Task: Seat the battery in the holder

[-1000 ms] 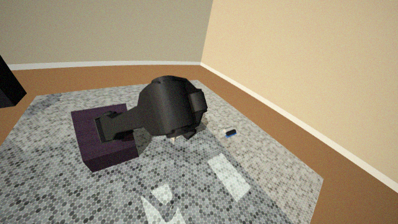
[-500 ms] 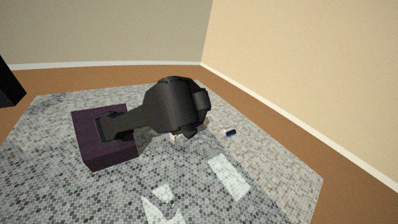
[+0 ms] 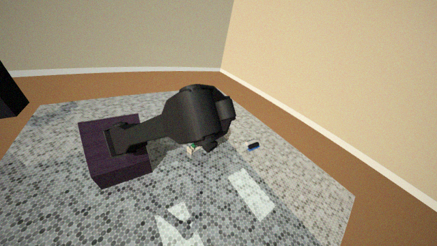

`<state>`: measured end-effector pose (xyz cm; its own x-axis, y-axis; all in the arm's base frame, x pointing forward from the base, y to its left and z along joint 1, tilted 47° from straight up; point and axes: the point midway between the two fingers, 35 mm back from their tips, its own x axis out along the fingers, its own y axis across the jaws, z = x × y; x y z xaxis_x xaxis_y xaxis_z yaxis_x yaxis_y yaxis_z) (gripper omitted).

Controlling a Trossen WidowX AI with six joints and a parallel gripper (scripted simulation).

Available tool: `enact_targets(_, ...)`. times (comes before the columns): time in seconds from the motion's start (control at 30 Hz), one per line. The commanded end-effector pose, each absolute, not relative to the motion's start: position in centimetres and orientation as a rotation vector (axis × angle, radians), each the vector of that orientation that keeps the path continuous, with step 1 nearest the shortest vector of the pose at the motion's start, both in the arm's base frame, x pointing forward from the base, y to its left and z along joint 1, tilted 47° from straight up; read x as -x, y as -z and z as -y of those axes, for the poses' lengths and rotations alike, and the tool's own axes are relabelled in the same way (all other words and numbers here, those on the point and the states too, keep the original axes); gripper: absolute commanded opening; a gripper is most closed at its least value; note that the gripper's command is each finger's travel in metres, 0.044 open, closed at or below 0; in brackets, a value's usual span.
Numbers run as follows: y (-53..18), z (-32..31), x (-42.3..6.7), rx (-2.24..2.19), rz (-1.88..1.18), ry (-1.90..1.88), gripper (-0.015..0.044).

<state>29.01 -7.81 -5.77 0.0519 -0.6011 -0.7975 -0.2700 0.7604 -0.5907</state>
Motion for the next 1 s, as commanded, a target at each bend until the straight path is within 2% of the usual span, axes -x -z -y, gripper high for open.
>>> enact_targets(0.0, 6.10, 8.35, -28.41, 0.739, -1.584, 0.309, 0.0080)
enact_targets(0.97, 5.70, 8.73, -28.65, 0.716, -1.729, 0.359, 0.0080)
